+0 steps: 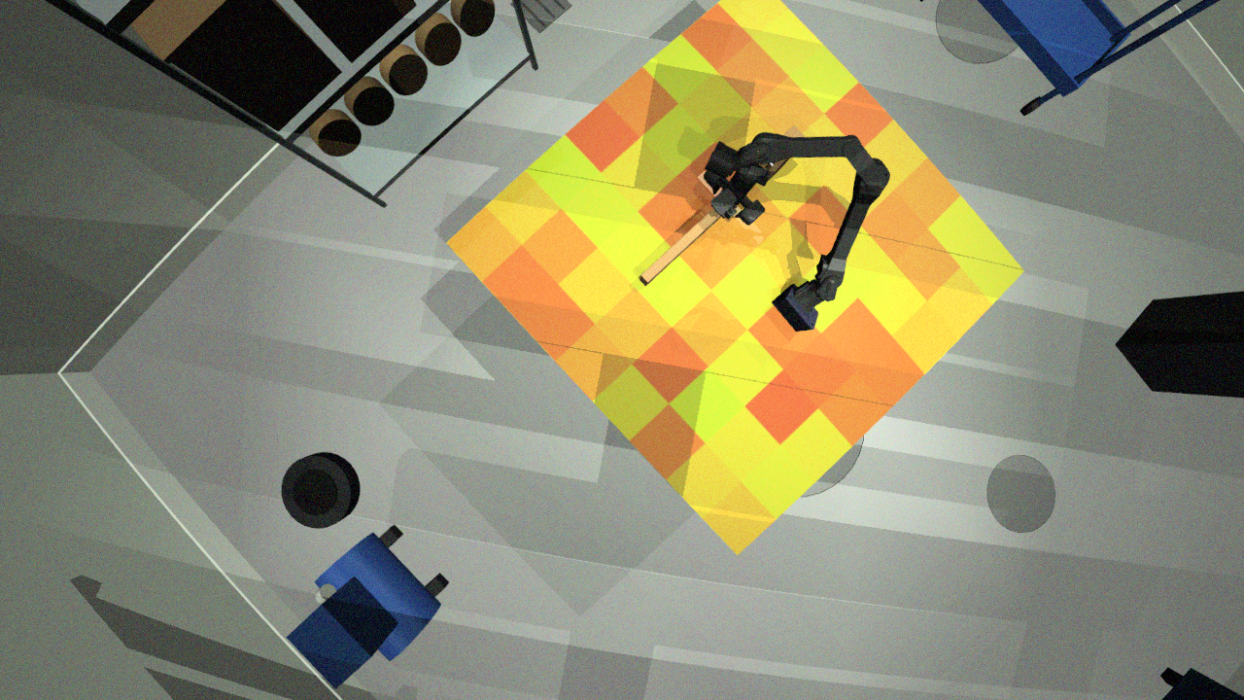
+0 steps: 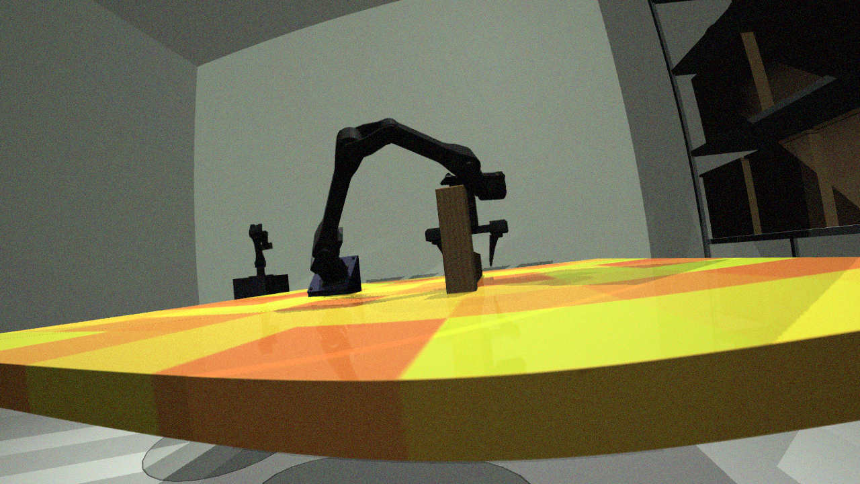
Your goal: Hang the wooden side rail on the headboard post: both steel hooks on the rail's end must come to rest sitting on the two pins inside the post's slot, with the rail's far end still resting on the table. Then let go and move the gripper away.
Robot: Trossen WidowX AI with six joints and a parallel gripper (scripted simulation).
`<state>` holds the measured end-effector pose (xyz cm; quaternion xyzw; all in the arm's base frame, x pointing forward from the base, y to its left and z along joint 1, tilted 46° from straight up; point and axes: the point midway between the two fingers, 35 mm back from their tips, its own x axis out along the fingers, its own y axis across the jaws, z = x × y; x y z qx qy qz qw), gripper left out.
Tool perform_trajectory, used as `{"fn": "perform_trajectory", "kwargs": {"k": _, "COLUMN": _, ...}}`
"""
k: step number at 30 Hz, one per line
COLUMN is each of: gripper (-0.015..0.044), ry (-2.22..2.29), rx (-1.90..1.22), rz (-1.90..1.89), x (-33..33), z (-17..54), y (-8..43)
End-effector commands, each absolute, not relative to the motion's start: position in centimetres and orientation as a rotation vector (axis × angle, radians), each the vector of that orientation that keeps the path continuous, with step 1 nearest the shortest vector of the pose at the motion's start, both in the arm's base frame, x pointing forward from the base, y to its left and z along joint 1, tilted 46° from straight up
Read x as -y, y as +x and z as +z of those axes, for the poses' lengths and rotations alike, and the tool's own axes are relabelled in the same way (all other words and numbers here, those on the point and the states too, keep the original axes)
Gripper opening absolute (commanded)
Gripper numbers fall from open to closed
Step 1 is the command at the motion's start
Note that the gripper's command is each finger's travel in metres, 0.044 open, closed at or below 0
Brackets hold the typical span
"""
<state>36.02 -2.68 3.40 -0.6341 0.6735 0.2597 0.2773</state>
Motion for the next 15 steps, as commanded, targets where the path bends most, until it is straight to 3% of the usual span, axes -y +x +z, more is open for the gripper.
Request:
{"fn": "perform_trajectory", "kwargs": {"k": 1, "gripper": 0.0440, "ry": -1.712, "rx": -1.809, "rz": 0.701, "x": 3.15, "z": 2.97, "y": 35.90}}
{"fn": "perform_trajectory", "kwargs": {"k": 7, "gripper": 0.0440, "ry": -1.712, "rx": -1.810, "rz": 0.700, "x": 3.67, "z": 2.50, "y": 35.80}}
{"fn": "perform_trajectory", "kwargs": {"k": 15, "gripper": 0.0230, "ry": -1.712, "rx": -1.810, "rz": 0.700, "x": 3.67, "z": 2.50, "y": 35.80}}
